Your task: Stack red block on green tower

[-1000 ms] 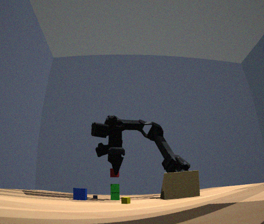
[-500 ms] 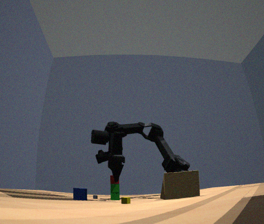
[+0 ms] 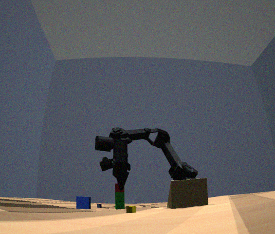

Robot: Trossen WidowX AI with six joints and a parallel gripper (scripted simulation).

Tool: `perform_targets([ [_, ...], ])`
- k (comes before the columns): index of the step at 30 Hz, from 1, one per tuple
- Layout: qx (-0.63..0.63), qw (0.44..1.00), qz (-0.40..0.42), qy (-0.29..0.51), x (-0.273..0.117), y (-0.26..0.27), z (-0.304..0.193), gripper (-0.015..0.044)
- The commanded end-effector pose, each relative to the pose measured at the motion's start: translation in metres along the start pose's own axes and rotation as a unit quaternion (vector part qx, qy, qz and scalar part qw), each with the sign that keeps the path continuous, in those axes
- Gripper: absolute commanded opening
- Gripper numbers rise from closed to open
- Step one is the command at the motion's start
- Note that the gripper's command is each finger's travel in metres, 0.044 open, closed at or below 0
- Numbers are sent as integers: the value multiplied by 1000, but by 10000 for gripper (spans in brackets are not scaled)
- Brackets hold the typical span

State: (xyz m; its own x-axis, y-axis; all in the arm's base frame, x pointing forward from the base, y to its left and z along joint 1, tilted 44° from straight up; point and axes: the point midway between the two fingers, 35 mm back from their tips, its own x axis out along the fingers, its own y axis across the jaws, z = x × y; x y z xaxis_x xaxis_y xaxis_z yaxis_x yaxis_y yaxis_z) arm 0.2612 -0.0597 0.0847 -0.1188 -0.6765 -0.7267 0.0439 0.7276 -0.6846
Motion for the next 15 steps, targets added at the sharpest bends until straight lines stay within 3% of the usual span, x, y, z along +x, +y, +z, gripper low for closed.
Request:
perform_targets([
  [1,-2,1000,-1,-1,0,0,0,0],
  [3,-2,1000,-1,-1,-2,0,0,0],
  [15,0,1000,0,0,0,0,0,315],
])
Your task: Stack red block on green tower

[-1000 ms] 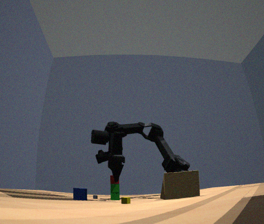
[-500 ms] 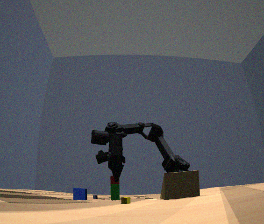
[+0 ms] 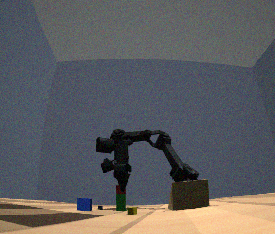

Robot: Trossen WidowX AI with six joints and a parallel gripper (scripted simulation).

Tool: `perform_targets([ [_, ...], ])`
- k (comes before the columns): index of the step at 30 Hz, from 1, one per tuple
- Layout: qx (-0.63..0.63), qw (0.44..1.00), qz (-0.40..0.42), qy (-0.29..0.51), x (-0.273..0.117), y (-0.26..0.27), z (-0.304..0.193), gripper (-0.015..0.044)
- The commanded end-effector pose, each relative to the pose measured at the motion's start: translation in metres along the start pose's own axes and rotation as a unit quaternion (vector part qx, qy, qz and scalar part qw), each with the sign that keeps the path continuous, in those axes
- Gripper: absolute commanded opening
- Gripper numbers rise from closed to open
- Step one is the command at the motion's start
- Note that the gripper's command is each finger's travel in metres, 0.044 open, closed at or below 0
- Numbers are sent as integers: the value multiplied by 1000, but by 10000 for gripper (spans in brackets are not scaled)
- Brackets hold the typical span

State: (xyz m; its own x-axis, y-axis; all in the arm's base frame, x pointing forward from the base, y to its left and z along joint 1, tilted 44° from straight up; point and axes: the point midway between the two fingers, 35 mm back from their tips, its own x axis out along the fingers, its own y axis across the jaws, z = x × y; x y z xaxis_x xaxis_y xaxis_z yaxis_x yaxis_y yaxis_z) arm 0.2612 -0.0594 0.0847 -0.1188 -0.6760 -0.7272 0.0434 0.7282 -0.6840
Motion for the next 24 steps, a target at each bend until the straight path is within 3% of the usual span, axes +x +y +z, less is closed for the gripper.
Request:
perform_targets([
  [1,0,1000,0,0,0,0,0,341],
  [5,0,1000,0,0,0,0,0,440],
  [24,0,1000,0,0,0,0,0,440],
])
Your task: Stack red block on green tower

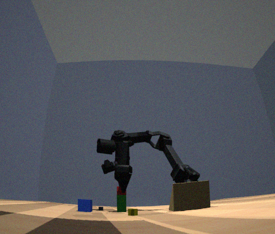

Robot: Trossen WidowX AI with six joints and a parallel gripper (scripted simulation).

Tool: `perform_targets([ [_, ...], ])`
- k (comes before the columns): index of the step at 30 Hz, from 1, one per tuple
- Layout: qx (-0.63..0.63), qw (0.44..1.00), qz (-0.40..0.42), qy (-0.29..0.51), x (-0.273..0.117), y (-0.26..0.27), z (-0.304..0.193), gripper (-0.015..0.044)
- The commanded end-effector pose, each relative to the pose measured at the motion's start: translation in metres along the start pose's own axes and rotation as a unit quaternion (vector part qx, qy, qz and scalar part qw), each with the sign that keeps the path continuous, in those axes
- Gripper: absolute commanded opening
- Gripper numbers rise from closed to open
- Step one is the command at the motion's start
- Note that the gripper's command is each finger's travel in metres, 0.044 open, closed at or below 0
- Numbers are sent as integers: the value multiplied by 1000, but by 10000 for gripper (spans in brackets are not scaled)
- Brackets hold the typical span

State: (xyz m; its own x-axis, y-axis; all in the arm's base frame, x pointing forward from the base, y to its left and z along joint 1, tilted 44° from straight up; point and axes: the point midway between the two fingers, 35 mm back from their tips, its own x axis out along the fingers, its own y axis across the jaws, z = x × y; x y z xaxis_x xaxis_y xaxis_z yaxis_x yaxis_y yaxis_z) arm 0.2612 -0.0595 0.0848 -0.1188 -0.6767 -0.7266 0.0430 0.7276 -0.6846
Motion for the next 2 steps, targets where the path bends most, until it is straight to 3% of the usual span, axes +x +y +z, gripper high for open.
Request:
perform_targets([
  [1,0,1000,0,0,0,0,0,440],
  [2,0,1000,0,0,0,0,0,440],
])
